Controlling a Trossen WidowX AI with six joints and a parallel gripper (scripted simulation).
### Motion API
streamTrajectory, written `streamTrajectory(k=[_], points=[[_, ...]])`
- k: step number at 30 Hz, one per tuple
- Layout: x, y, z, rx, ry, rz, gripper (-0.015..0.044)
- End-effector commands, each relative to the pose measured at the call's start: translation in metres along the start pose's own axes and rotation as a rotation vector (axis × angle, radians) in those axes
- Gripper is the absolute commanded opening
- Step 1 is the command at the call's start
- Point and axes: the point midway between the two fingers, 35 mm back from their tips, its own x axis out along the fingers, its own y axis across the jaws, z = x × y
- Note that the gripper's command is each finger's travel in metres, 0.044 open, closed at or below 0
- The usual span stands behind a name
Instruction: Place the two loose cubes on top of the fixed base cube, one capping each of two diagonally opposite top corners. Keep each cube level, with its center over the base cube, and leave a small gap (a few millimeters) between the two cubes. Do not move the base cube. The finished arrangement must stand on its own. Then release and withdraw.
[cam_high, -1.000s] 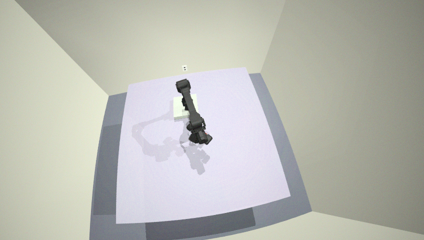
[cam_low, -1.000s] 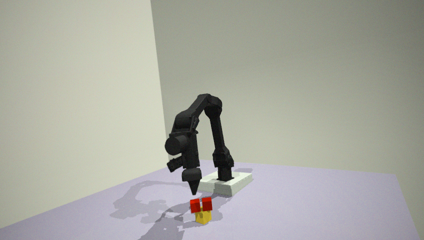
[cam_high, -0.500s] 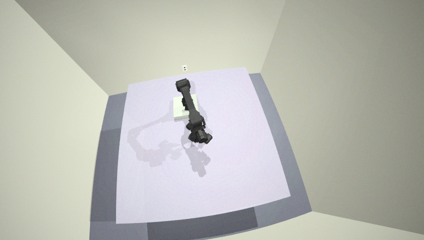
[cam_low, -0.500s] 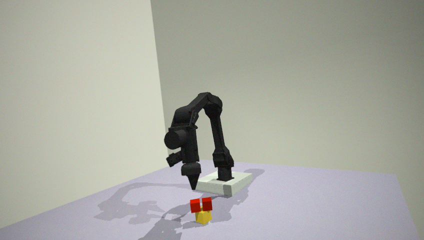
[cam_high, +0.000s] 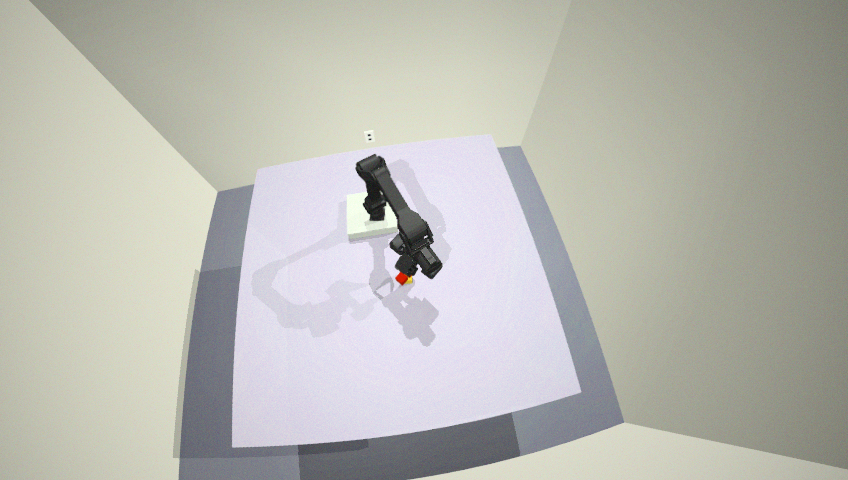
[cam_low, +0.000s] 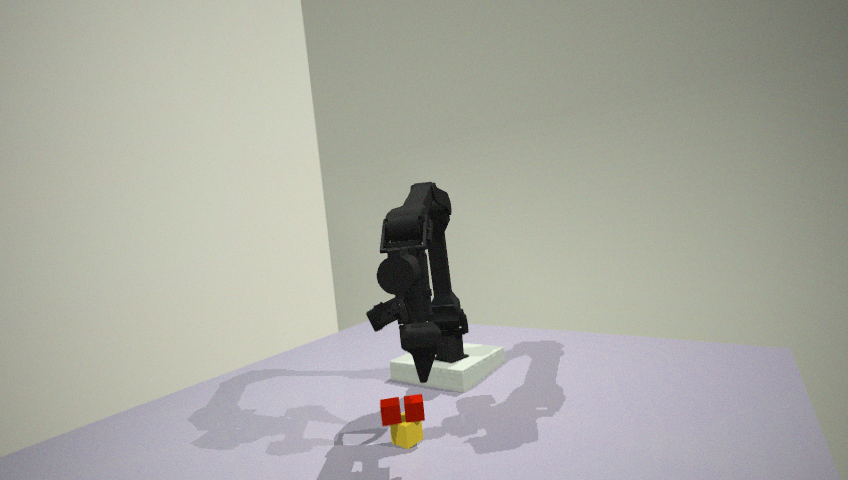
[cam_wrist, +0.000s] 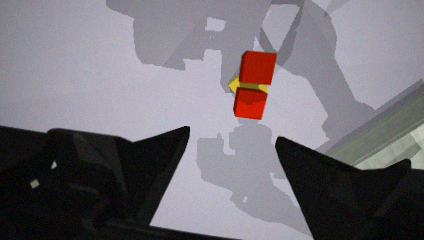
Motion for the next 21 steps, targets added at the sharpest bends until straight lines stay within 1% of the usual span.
streamTrajectory(k=[1,4,21], points=[[-0.002,0.013,-0.063,-0.005,0.01,0.002,0.04],[-0.003,0.014,-0.085,-0.006,0.012,0.001,0.04],[-0.003,0.014,-0.085,-0.006,0.012,0.001,0.04]])
